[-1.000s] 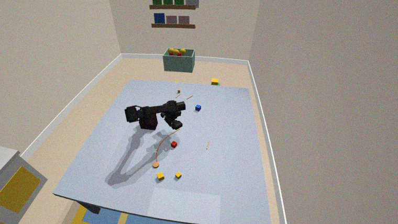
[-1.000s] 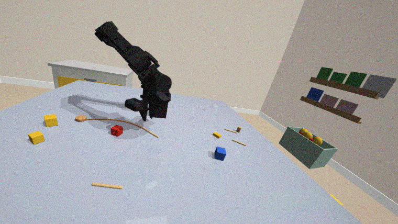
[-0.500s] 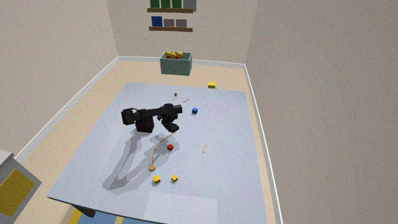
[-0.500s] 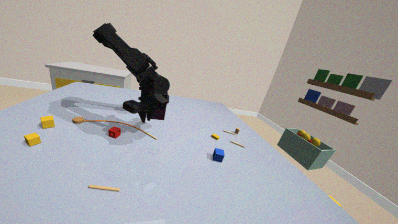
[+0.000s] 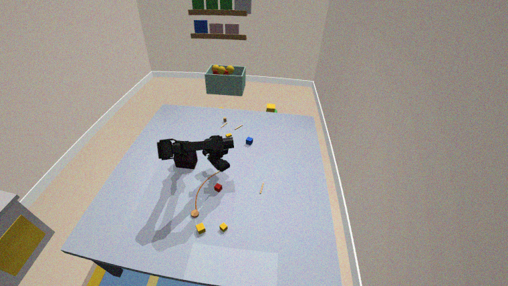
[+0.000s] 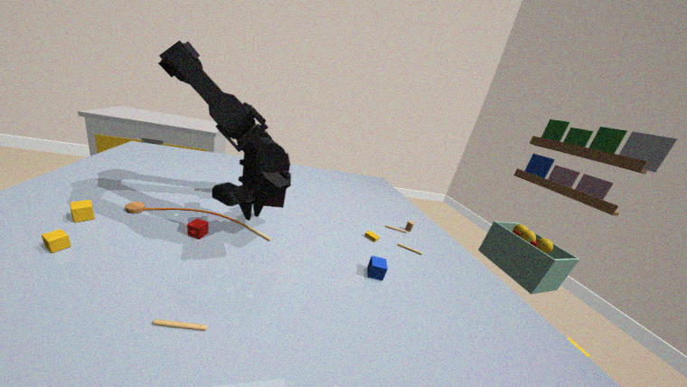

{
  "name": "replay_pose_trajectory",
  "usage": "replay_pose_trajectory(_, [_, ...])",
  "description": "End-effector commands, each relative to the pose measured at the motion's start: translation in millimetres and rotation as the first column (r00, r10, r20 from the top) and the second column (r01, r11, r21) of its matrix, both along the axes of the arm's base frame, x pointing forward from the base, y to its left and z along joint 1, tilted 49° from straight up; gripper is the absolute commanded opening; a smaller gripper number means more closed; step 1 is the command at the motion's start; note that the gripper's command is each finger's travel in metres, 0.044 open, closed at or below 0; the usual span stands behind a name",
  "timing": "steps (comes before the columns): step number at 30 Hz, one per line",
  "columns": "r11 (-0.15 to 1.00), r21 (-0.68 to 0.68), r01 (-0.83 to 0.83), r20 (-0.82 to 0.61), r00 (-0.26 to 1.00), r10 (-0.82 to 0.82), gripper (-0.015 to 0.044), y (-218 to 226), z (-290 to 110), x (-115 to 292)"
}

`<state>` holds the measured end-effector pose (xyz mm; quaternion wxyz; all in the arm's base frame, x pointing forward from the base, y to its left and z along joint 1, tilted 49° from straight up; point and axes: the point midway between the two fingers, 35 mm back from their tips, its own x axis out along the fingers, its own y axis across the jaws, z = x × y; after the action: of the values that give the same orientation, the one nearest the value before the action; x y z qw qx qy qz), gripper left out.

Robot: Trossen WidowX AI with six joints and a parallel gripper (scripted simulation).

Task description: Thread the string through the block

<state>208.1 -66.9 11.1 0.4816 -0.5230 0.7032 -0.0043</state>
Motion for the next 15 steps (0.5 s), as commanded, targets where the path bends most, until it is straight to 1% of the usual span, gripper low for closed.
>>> replay_pose_trajectory(1, [1.0, -0.007, -0.003, -0.012, 1.0, 0.003, 0.012, -7, -7, -1])
replay_pose_trajectory(15, [1.0, -0.012, -0.002, -0.013, 1.0, 0.002, 0.012, -25, -21, -3])
